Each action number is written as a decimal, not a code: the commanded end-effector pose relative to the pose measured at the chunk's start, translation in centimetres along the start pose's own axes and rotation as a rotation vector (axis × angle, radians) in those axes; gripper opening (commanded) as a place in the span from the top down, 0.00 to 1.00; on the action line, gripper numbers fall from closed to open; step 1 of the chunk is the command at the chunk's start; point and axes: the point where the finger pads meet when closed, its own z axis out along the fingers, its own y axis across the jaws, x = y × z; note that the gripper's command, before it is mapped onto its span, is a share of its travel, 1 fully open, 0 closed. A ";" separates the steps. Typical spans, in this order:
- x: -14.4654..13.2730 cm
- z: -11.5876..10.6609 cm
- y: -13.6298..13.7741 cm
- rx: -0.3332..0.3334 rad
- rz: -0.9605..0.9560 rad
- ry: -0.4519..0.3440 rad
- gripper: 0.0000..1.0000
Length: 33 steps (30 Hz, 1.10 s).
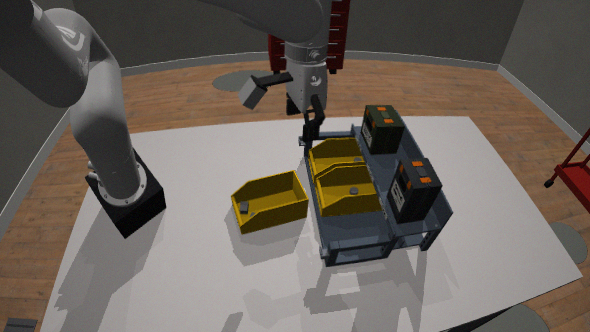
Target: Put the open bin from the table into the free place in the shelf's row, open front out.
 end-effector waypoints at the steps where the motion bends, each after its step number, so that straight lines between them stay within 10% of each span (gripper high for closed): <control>1: 2.4 -0.2 1.2 0.000 0.000 -0.006 0.00; 12: 2.4 -0.2 1.2 0.000 0.000 -0.006 0.00; 17: 7.3 -0.2 3.7 0.000 0.000 -0.005 0.00; 33: 10.7 -0.2 5.4 -0.001 0.000 -0.005 0.00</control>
